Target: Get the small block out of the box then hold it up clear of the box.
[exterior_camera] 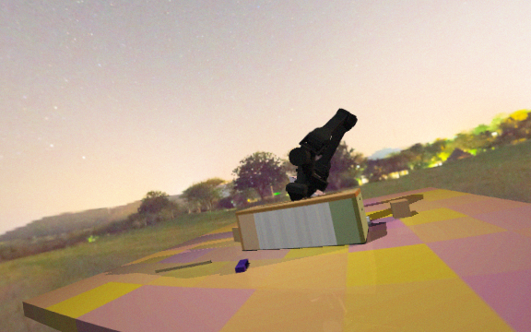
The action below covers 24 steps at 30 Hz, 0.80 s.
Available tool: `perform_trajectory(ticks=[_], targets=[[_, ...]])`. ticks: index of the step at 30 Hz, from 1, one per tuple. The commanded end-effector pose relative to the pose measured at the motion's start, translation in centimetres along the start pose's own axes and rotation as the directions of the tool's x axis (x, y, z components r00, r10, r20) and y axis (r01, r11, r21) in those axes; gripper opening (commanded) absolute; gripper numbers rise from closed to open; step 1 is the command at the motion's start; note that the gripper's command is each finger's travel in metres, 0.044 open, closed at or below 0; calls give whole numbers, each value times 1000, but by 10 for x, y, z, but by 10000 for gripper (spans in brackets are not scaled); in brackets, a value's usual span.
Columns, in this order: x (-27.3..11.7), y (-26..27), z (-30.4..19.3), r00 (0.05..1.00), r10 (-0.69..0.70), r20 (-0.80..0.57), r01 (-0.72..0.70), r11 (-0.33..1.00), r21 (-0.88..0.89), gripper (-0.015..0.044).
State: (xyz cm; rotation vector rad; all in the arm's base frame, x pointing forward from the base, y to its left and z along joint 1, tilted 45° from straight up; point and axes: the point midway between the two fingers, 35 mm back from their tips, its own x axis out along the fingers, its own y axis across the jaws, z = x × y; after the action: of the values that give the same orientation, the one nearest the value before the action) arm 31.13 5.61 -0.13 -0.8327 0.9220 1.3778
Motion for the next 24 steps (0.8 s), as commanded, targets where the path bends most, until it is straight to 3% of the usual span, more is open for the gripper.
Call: perform_trajectory(ticks=[1,24], targets=[[7,2,-13,1000,10,-4,-10,1000,4,400],[33,4,-89,1000,9,-8,-9,1000,4,400]])
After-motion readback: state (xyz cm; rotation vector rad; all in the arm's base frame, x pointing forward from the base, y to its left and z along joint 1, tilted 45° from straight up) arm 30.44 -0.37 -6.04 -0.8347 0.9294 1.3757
